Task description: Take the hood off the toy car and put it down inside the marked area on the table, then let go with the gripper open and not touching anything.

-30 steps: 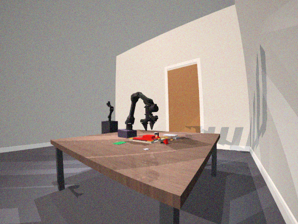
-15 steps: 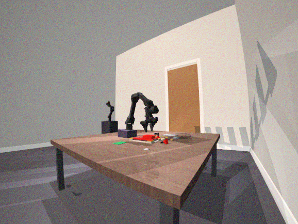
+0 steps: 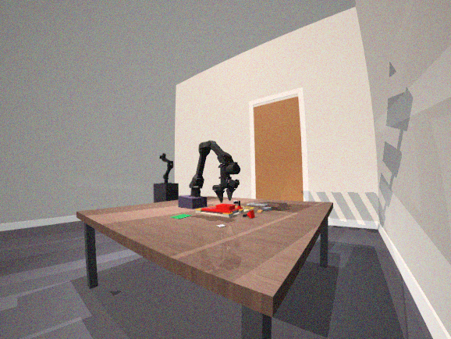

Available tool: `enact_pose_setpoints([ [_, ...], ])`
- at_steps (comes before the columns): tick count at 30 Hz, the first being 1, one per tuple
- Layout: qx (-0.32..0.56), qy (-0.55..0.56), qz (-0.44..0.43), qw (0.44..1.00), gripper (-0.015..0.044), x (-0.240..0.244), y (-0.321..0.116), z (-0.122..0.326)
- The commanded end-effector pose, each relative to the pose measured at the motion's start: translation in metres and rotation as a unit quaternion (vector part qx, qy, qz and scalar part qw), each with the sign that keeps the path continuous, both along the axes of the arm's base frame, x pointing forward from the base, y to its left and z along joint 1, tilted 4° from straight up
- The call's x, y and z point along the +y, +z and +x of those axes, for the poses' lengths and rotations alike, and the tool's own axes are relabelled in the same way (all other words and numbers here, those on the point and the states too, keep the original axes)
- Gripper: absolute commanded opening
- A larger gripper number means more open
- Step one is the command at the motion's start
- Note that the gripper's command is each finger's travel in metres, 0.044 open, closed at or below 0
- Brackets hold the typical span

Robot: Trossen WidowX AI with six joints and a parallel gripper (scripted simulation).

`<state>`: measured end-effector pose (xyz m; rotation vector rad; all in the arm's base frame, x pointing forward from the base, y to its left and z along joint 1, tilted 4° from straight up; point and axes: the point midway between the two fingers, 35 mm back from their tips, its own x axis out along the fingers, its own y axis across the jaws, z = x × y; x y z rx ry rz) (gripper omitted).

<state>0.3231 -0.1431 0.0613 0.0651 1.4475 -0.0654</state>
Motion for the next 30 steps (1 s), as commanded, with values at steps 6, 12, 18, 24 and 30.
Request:
enact_pose_setpoints([
  [6, 0.006, 0.000, 0.001, 1.000, 0.0440, 0.001, -0.012, -0.001],
  [12, 0.006, 0.000, 0.001, 1.000, 0.0440, 0.001, -0.016, 0.000],
  [18, 0.006, 0.000, 0.001, 1.000, 0.0440, 0.001, -0.017, 0.000],
  [24, 0.006, 0.000, 0.001, 1.000, 0.0440, 0.001, -0.019, 0.000],
  [30, 0.006, 0.000, 0.001, 1.000, 0.0440, 0.001, -0.022, 0.001],
])
